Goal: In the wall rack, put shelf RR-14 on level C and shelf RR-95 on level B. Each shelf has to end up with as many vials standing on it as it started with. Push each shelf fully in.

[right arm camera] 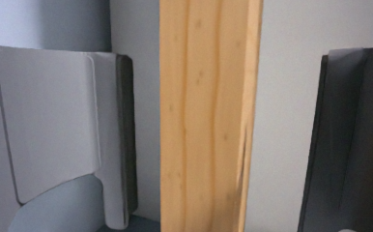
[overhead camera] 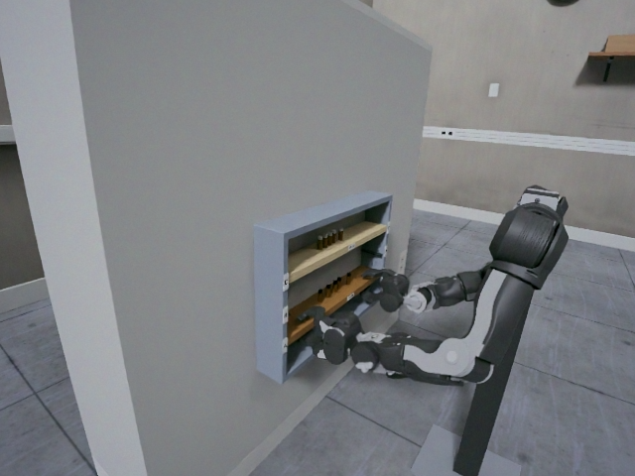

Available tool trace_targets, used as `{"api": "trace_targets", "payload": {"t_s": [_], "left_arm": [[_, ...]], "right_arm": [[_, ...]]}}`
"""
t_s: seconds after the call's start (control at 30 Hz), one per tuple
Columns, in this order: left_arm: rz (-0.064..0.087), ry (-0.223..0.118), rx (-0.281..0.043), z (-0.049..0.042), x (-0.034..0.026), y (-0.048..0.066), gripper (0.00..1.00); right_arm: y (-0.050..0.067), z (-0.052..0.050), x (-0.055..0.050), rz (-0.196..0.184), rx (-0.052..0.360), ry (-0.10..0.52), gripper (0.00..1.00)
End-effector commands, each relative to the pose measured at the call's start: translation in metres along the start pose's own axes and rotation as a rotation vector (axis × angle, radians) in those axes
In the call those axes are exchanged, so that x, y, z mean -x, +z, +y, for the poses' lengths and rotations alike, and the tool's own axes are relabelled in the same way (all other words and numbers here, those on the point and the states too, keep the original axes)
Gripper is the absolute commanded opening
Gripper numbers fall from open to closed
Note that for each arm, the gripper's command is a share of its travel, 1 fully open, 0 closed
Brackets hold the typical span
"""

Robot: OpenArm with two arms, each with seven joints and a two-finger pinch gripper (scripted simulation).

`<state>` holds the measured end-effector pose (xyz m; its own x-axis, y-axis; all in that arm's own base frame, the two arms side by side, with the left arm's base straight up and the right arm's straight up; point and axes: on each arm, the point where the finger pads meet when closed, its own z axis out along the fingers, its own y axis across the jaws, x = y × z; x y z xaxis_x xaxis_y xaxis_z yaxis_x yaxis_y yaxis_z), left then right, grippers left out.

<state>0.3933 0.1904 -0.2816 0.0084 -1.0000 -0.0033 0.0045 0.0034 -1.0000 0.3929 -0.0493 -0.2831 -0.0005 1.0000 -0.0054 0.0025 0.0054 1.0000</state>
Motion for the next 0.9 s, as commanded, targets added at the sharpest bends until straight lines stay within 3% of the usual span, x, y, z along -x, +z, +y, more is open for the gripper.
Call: {"api": "trace_targets", "payload": {"t_s": [0.0,0.73,0.87], "left_arm": [[0.008,-0.003,0.004,0.0007,-0.0022,0.002,0.33],[0.008,-0.003,0.004,0.0008,-0.0024,0.027,0.33],[0.008,-0.003,0.004,0.0008,-0.0024,0.027,0.31]], "right_arm": [[0.002,0.001,0.0,0.0,0.002,0.005,0.33],[0.028,0.001,0.0,0.0,0.002,0.005,0.33],[0.028,0.001,0.0,0.0,0.002,0.005,0.31]]}}
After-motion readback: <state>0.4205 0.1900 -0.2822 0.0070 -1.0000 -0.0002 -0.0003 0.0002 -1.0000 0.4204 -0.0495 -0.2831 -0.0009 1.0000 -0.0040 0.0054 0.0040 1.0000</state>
